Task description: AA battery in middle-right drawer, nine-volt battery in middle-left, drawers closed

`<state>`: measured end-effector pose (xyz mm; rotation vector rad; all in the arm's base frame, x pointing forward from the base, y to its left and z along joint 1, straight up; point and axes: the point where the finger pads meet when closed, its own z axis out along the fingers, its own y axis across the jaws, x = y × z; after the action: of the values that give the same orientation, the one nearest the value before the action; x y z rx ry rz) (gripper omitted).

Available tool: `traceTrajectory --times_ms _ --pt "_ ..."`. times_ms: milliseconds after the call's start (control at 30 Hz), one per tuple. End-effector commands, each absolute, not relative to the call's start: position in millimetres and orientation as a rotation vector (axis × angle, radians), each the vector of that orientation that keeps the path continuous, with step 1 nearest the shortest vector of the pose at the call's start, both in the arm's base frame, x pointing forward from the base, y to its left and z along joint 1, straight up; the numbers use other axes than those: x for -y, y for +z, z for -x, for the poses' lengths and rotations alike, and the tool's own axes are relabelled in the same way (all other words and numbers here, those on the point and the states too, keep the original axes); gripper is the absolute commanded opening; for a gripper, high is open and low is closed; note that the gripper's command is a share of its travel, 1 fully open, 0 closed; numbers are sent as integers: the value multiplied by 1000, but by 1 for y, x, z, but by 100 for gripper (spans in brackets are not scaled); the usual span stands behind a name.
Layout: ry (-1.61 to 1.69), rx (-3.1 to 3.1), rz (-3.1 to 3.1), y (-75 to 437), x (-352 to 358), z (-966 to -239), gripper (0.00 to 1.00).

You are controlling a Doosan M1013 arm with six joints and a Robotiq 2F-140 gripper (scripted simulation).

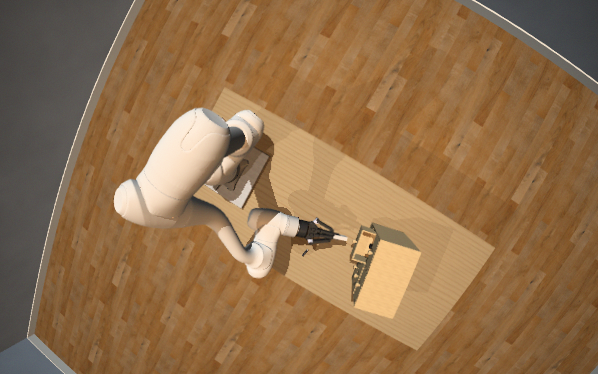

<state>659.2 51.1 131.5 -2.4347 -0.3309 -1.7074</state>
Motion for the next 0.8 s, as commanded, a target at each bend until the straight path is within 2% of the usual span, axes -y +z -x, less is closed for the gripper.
traceTrajectory --times_ms 0,767 --pt "-1707 333 2438 130 -52 -665 0" --pt "-1707 333 2438 130 -60 -693 0"
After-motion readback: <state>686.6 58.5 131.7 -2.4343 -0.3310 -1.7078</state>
